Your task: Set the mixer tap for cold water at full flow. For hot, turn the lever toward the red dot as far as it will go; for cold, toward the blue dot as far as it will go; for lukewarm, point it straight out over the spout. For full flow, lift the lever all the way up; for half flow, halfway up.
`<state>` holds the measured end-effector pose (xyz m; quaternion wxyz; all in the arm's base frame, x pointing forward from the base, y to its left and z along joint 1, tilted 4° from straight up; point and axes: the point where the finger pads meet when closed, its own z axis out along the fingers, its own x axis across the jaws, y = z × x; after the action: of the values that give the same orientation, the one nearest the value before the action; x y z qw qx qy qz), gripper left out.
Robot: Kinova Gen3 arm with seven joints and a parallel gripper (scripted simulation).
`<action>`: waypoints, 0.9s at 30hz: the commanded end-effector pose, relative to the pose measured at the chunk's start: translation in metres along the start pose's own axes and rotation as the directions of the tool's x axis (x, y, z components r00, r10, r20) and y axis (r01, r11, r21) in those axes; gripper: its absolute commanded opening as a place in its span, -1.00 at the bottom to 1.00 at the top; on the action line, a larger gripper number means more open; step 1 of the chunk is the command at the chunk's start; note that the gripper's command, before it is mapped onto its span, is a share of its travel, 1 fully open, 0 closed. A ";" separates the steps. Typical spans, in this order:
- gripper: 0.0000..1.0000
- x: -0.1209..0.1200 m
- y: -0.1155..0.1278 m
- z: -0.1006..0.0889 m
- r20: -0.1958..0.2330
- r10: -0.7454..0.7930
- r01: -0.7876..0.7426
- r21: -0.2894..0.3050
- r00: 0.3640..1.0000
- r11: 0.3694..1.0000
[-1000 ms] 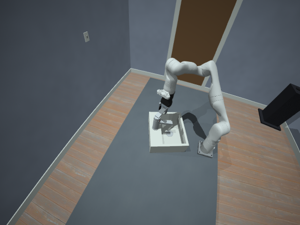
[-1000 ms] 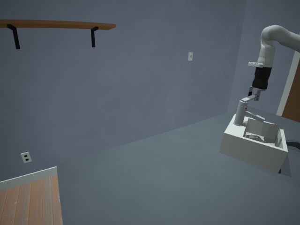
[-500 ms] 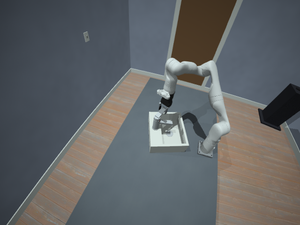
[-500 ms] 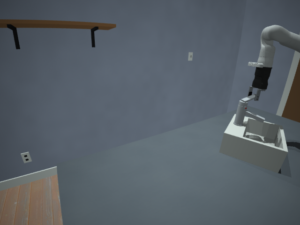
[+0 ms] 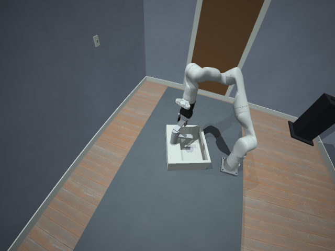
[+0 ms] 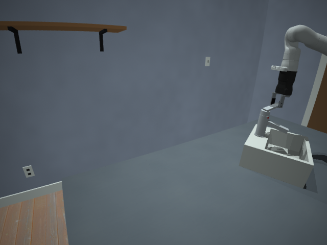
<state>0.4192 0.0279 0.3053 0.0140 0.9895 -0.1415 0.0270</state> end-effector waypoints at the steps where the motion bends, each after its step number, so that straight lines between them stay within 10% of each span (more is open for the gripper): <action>1: 1.00 0.001 -0.001 -0.006 -0.004 0.001 -0.001 0.001 1.000 1.000; 27: 1.00 0.000 -0.001 -0.060 -0.004 0.001 -0.001 0.001 1.000 1.000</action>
<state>0.4164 0.0292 0.3621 0.0140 0.9894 -0.1421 0.0270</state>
